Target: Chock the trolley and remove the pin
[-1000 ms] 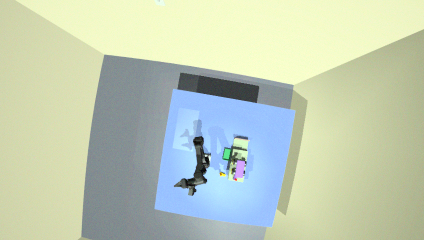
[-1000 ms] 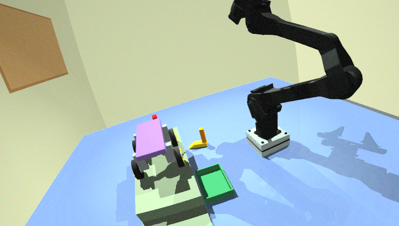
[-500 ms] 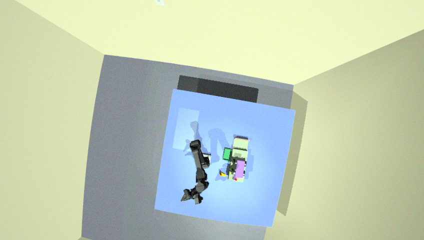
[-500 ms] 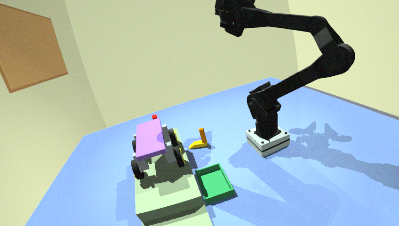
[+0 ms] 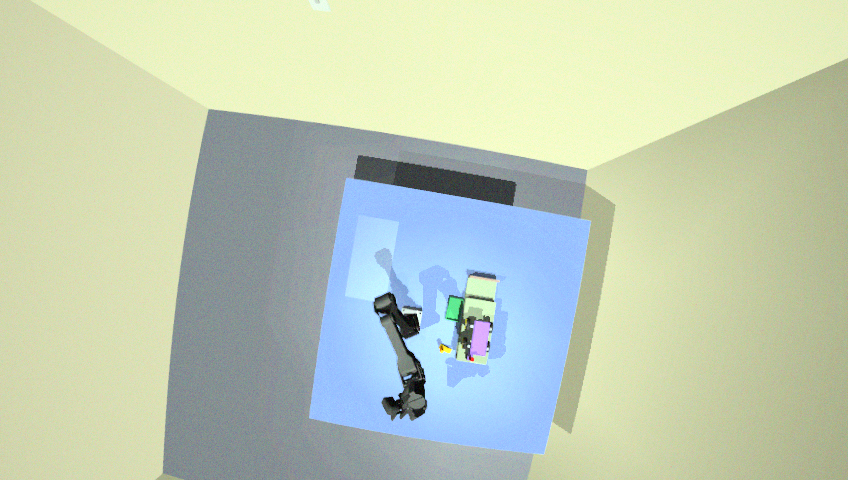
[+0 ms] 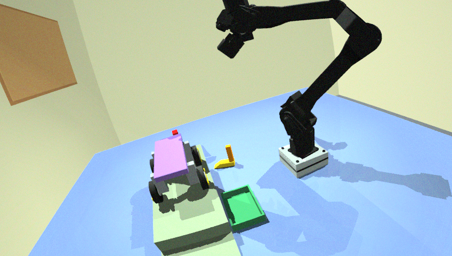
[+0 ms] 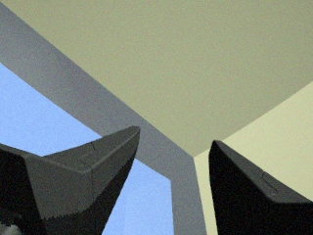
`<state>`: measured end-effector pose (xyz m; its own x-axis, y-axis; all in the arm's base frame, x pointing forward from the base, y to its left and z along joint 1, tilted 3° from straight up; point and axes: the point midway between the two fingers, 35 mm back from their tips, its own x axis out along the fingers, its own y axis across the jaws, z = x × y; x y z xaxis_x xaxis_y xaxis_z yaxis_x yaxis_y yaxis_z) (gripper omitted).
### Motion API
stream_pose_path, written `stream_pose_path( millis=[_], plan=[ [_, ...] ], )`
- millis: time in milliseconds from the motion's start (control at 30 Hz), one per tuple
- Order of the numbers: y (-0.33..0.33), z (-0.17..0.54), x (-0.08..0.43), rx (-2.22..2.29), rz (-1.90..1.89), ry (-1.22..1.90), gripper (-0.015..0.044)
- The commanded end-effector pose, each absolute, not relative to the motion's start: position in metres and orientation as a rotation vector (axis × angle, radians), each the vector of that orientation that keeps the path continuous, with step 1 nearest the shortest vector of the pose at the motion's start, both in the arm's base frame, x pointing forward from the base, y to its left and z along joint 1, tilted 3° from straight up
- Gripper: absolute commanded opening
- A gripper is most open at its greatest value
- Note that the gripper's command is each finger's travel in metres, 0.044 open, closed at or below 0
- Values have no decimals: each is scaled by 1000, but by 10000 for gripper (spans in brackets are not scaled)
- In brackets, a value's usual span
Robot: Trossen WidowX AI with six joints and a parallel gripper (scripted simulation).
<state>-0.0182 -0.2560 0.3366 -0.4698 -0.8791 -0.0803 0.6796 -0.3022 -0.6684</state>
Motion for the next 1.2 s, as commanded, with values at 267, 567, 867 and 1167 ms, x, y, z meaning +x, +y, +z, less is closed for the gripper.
stream_pose_path(
  millis=[267,567,867,1167],
  plan=[
    [-281,264,57,81,-1621,653,190],
    [-265,204,106,535,-1477,659,190],
    [-224,153,139,1023,-1449,746,190],
    [-167,120,156,1490,-1578,888,190]
  ],
)
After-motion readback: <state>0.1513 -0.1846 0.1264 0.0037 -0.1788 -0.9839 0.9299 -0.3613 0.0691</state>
